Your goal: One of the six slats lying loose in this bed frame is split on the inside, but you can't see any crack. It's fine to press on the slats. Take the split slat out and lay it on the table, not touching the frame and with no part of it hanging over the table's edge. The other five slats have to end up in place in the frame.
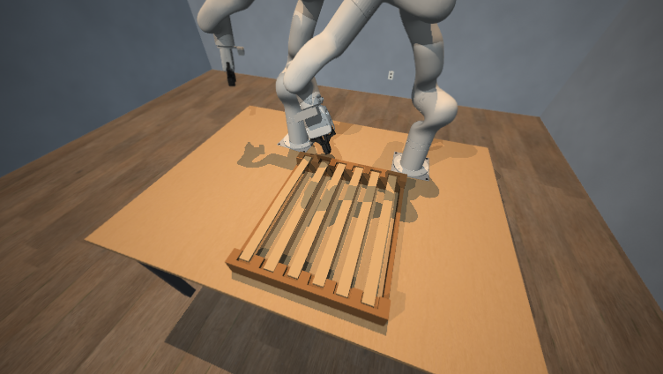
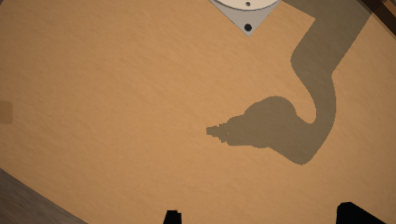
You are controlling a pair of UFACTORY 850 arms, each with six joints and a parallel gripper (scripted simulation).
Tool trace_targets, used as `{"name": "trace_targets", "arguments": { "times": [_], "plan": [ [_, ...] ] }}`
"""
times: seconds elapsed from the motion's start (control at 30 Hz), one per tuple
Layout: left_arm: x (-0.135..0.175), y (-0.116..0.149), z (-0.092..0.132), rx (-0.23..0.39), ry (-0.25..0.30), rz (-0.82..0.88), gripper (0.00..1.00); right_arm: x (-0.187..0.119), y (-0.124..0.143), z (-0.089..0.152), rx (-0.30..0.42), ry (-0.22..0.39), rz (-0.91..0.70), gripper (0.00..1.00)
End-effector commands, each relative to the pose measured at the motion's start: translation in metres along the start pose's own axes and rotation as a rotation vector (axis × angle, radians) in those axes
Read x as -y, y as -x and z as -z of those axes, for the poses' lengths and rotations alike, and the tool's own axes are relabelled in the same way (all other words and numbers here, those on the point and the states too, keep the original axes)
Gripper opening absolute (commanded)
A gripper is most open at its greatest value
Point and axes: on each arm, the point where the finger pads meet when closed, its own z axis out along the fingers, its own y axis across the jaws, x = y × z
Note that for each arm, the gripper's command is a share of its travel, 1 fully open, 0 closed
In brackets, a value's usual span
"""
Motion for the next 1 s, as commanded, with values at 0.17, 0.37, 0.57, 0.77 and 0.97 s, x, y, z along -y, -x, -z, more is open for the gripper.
{"name": "trace_targets", "arguments": {
  "times": [0.17,0.37,0.57,0.77,0.97],
  "plan": [
    [0.0002,-0.0004,0.0016,-0.001,0.001,0.001,0.00,0.0001,0.0006,0.0007,0.002,-0.001,0.000,1.00],
    [0.0002,-0.0004,0.0012,0.140,0.020,0.320,0.00,0.0001,0.0006,0.0007,0.002,-0.001,0.000,1.00],
    [0.0002,-0.0004,0.0012,0.140,0.020,0.320,0.00,0.0001,0.0006,0.0007,0.002,-0.001,0.000,1.00],
    [0.0002,-0.0004,0.0012,0.140,0.020,0.320,0.00,0.0001,0.0006,0.0007,0.002,-0.001,0.000,1.00],
    [0.0002,-0.0003,0.0012,0.280,0.039,0.637,0.00,0.0001,0.0006,0.0007,0.002,-0.001,0.000,1.00]
  ]
}}
